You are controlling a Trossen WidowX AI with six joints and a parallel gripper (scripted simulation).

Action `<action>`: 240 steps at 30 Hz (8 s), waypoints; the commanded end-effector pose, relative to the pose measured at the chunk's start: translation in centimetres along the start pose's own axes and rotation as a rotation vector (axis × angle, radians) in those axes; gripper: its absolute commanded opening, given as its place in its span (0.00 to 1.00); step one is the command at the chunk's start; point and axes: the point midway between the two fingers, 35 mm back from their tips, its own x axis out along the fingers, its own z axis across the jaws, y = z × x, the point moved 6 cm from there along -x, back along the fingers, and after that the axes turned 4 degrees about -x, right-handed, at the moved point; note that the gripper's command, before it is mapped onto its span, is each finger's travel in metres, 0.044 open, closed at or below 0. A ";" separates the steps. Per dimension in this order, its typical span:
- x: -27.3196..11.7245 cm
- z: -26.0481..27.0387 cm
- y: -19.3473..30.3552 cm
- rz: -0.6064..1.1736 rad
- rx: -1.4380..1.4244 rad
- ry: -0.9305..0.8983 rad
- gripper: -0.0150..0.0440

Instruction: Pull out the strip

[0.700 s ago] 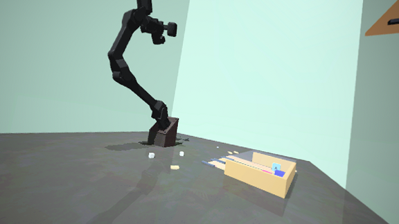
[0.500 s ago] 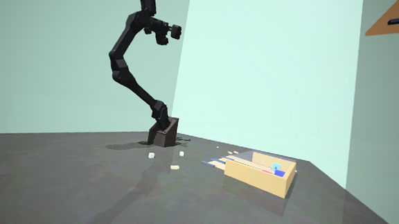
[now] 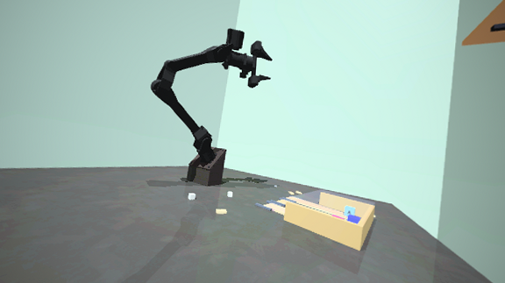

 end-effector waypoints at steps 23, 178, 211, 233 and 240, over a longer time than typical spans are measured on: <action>5.0 30.7 5.1 1.241 1.595 0.136 0.93; 20.5 47.8 8.6 2.047 1.908 -0.507 0.25; 19.5 47.8 6.2 2.047 1.907 -0.509 0.25; 18.2 47.8 3.1 2.046 1.907 -0.511 0.25; 17.7 47.8 2.2 2.046 1.907 -0.512 0.25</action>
